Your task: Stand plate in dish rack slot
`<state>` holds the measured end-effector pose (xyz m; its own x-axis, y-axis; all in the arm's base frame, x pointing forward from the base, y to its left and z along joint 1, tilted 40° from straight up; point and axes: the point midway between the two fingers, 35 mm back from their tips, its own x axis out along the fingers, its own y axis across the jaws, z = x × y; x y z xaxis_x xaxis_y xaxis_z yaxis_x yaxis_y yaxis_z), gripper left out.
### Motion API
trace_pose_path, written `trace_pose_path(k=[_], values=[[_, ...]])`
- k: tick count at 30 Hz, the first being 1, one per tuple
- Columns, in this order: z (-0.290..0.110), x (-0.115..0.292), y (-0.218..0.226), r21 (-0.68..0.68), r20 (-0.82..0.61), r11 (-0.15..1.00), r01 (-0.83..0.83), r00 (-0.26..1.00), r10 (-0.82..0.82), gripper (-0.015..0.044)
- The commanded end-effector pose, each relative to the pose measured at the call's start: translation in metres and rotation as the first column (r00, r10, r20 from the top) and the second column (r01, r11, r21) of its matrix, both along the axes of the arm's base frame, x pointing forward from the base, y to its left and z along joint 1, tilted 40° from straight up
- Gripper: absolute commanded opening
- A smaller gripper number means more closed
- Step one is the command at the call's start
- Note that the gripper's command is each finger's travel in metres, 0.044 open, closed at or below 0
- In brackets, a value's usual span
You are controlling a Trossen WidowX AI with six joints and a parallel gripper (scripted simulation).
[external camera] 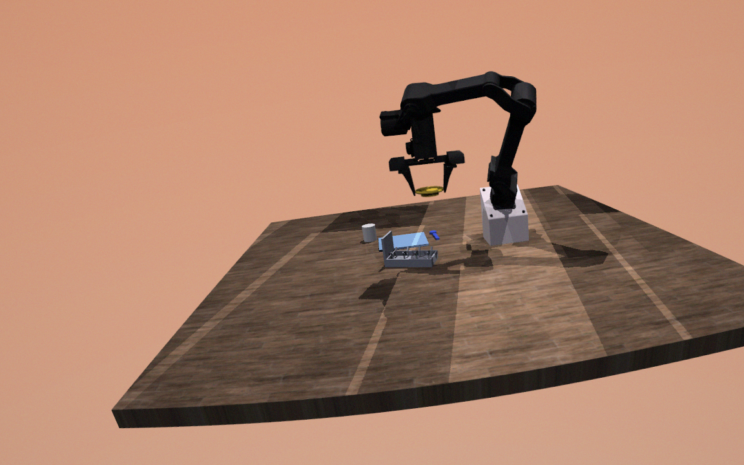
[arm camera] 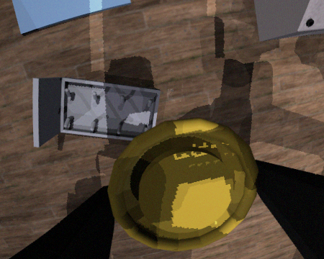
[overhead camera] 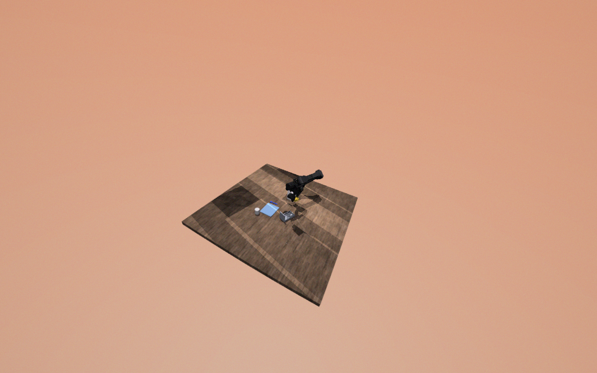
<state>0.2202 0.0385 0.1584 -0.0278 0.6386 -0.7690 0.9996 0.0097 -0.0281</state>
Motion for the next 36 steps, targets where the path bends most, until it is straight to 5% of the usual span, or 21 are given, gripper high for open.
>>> trace_pose_path(k=[1, 13, 36], values=[[0.003, -0.013, 0.009, 0.001, -0.079, 0.996, 0.087, 0.993, -0.087, 0.0000], [0.007, -0.030, 0.020, -0.019, -0.187, 0.977, 0.211, 0.959, -0.210, 0.0000], [-0.062, -0.039, 0.026, -0.420, -0.038, 0.902, -0.101, 0.995, 0.093, 0.0000]])
